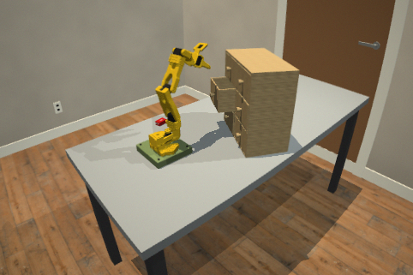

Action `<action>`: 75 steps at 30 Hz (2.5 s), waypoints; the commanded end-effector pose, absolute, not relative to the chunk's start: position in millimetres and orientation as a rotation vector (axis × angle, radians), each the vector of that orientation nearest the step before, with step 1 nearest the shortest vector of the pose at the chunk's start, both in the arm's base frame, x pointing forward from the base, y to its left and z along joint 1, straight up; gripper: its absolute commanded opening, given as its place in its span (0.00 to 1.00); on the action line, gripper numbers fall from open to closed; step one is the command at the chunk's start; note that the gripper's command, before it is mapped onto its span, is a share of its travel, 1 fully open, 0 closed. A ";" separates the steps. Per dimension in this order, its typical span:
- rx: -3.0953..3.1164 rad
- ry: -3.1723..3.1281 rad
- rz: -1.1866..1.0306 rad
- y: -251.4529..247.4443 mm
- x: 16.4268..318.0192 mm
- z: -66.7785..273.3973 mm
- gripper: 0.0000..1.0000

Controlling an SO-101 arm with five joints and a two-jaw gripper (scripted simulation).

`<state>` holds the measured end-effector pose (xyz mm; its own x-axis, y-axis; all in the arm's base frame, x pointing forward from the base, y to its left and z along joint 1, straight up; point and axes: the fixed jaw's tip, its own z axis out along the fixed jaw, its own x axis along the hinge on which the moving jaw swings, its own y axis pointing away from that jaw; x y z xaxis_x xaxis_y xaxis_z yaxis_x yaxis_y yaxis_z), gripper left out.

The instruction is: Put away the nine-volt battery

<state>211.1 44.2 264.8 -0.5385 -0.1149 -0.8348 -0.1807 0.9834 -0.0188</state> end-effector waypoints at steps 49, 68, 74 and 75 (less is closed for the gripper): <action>-0.210 2.340 0.062 37.6 193.0 209.9 0.21; -0.234 2.516 0.044 32.2 164.8 142.0 0.21; -0.243 2.582 0.037 30.1 152.6 113.7 0.21; -0.245 2.593 0.036 29.7 150.4 108.9 0.21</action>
